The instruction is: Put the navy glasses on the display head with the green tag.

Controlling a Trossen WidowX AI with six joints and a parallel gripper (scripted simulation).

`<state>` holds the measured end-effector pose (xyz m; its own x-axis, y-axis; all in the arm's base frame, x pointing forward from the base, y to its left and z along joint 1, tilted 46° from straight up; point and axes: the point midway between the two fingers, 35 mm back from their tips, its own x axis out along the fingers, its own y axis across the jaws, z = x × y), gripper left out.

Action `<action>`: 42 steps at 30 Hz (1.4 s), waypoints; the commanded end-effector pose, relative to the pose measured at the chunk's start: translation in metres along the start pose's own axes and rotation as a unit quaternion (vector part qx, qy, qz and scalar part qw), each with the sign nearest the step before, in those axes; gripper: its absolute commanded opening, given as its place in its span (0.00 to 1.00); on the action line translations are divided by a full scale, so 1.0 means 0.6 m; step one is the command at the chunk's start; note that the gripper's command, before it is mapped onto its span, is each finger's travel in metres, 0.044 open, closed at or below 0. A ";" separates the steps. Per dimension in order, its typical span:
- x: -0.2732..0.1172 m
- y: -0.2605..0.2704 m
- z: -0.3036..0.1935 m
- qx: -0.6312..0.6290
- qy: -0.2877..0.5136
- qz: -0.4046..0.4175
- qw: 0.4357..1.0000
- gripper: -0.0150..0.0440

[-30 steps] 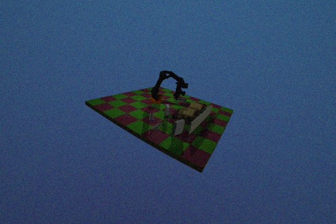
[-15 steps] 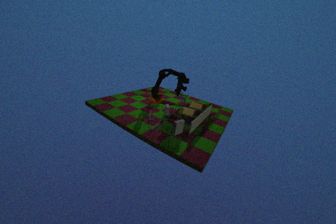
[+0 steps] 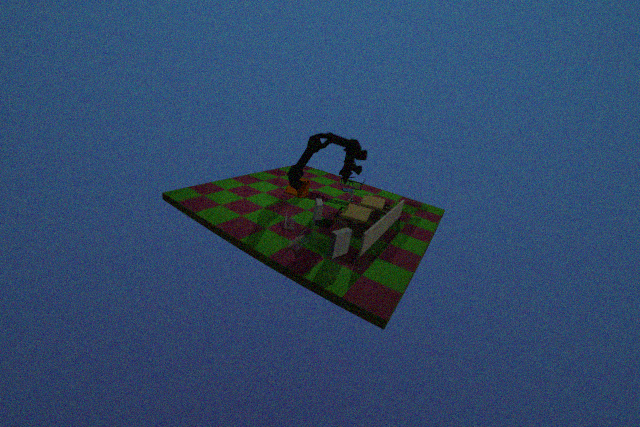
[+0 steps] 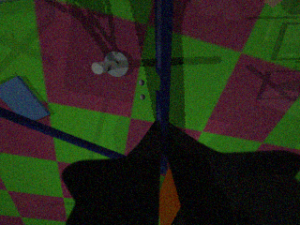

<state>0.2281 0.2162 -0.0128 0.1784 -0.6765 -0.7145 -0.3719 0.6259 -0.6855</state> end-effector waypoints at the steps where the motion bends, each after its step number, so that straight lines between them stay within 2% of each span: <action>1: -0.002 0.004 0.023 0.000 -0.004 -0.001 1.000 0.25; 14: 0.008 0.011 0.060 0.000 -0.005 -0.001 1.000 0.25; 28: 0.099 0.010 0.061 0.001 -0.005 -0.002 1.000 0.25; 42: 0.100 0.001 0.074 0.001 -0.005 -0.002 1.000 0.25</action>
<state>0.2764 0.1910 -0.0642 0.1804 -0.6774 -0.7131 -0.3676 0.6260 -0.6877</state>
